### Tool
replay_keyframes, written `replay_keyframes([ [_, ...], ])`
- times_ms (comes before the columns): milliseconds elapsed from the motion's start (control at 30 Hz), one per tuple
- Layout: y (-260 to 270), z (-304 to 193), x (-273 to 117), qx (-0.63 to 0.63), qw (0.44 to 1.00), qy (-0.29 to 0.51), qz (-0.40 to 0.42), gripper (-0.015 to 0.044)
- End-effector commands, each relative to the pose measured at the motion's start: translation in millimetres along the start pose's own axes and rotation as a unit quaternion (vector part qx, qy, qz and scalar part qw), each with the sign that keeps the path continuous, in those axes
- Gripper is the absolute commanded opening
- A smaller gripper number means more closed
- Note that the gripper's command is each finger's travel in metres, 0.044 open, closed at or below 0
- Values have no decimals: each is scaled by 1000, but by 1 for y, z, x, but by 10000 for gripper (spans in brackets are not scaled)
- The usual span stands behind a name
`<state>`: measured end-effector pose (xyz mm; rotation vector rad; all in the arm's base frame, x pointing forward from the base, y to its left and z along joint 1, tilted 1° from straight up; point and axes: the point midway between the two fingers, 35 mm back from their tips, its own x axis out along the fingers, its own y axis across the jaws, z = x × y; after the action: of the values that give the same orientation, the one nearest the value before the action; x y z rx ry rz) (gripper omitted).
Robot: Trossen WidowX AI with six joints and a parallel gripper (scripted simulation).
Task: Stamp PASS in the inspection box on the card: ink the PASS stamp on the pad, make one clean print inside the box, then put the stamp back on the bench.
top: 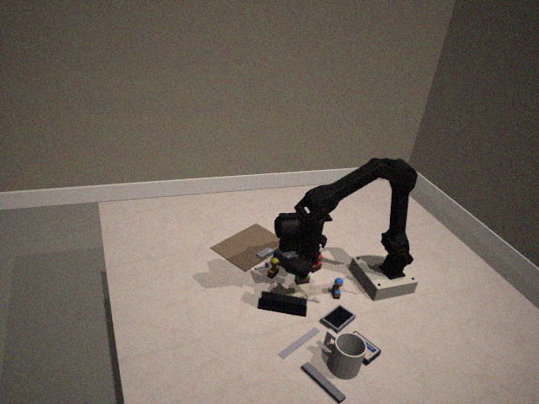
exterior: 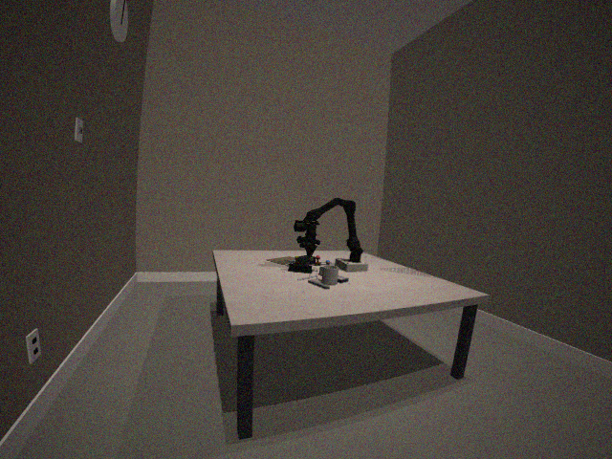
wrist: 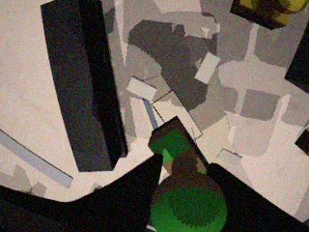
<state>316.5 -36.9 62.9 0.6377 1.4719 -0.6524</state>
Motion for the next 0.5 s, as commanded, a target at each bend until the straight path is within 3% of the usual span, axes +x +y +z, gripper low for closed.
replay_keyframes([
  [0,1,2,-12,2,1000,-8,5,0],
  [467,21,-1,-20,1,1000,-7,6,0],
])
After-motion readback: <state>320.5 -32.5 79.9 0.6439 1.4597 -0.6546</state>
